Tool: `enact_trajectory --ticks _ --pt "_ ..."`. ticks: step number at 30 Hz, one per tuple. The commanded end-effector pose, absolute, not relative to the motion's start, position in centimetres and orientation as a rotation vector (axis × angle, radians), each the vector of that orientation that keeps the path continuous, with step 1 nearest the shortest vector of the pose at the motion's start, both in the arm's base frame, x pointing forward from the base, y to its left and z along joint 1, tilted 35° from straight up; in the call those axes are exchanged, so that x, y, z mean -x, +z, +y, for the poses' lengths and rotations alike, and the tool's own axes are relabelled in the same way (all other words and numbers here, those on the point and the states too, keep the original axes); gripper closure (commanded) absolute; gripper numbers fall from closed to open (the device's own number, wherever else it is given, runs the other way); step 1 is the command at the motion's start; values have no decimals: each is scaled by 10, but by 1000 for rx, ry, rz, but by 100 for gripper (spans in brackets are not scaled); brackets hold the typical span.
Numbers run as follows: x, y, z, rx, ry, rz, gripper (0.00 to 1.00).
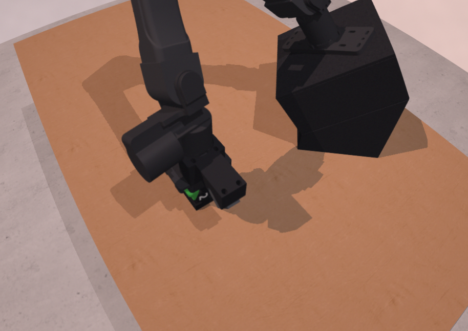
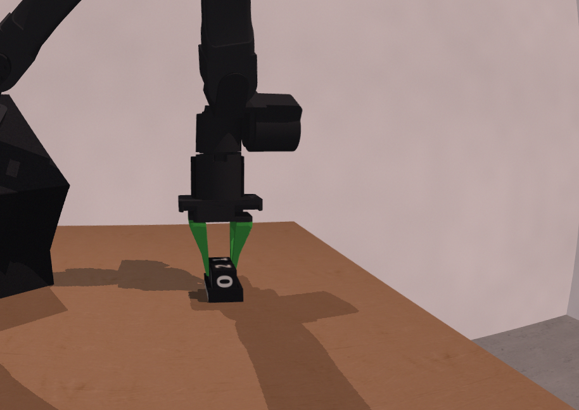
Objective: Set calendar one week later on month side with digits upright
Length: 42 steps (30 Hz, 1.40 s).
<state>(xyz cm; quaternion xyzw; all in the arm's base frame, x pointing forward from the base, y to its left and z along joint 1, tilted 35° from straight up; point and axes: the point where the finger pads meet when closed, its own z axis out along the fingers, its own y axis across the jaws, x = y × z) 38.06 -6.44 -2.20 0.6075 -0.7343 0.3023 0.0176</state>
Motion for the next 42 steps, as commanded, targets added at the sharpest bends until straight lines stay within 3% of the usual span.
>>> enact_trajectory --ticks 1,35,42 --pt "-393 -9 -61 -1908 980 -2309 74" --pt "-388 -8 -55 -1914 962 -2303 74" --pt "-377 27 -39 -1904 982 -2304 74"
